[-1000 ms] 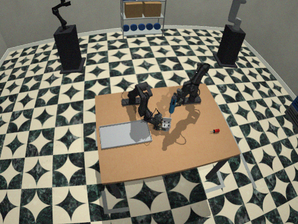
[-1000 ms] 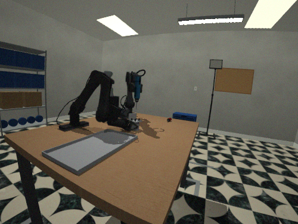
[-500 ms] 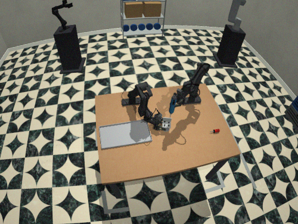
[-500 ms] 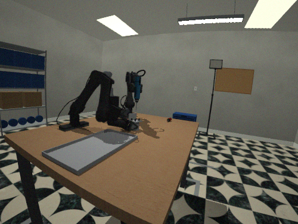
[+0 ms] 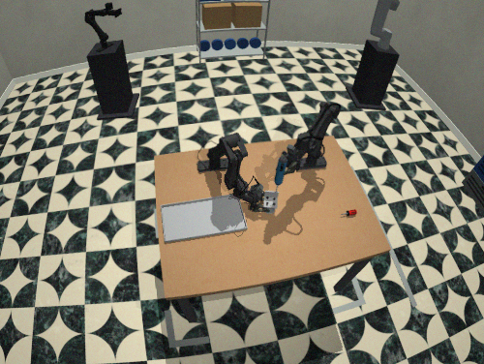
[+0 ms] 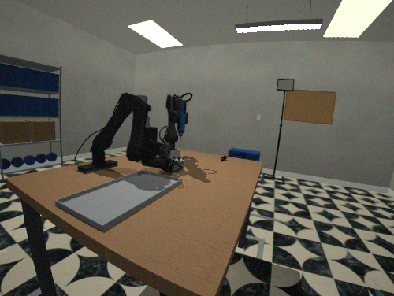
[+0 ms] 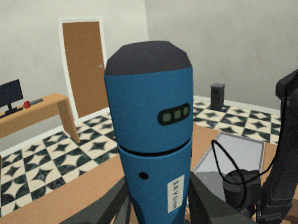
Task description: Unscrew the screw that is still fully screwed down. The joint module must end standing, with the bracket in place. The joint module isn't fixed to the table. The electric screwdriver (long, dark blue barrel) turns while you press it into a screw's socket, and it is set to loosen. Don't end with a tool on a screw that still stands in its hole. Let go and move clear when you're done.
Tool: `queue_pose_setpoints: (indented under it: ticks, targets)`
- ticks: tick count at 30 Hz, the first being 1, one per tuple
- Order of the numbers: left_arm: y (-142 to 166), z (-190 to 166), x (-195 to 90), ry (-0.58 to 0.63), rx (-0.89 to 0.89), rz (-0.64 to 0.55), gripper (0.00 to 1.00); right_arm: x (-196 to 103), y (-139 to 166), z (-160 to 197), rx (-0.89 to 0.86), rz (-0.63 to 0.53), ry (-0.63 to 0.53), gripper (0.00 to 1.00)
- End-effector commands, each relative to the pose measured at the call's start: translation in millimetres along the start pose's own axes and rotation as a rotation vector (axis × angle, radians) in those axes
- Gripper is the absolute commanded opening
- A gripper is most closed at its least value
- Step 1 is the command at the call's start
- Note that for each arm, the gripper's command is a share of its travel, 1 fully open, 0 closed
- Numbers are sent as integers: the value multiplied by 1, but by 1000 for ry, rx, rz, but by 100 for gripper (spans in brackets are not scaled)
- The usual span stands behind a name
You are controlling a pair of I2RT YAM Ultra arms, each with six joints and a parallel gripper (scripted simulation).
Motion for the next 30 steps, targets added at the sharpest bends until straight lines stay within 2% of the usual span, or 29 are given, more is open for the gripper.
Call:
queue_pose_setpoints:
  ticks: [1, 5, 8, 9, 10, 22, 26, 30]
  targets:
    - [-11, 5, 3, -26, -10, -64, 42, 8, 3, -1, 1, 9, -14, 59]
    - [-14, 6, 2, -31, -10, -86, 42, 8, 3, -1, 1, 9, -14, 59]
    - [6, 1, 0, -23, -9, -45, 42, 8, 3, -1, 1, 9, -14, 59]
    - [5, 1, -1, -23, -9, -50, 42, 8, 3, -1, 1, 9, -14, 59]
    - [-15, 6, 2, -34, -10, -100, 42, 8, 3, -1, 1, 9, -14, 59]
    - [-11, 5, 3, -33, -10, -96, 42, 8, 3, -1, 1, 9, -14, 59]
    - [1, 2, 2, -27, -10, -66, 42, 8, 3, -1, 1, 9, -14, 59]
    - [-11, 5, 1, -34, -10, -99, 42, 8, 3, -1, 1, 9, -14, 59]
Point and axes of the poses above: on each arm, the point where the finger pads meet when closed, its own x axis out along the fingers, its own z axis across the jaws, y = z × x, the point moved 6 cm from there along -x, back along the fingers, and after that the axes turned 13 degrees about x, right-handed, at the moved point
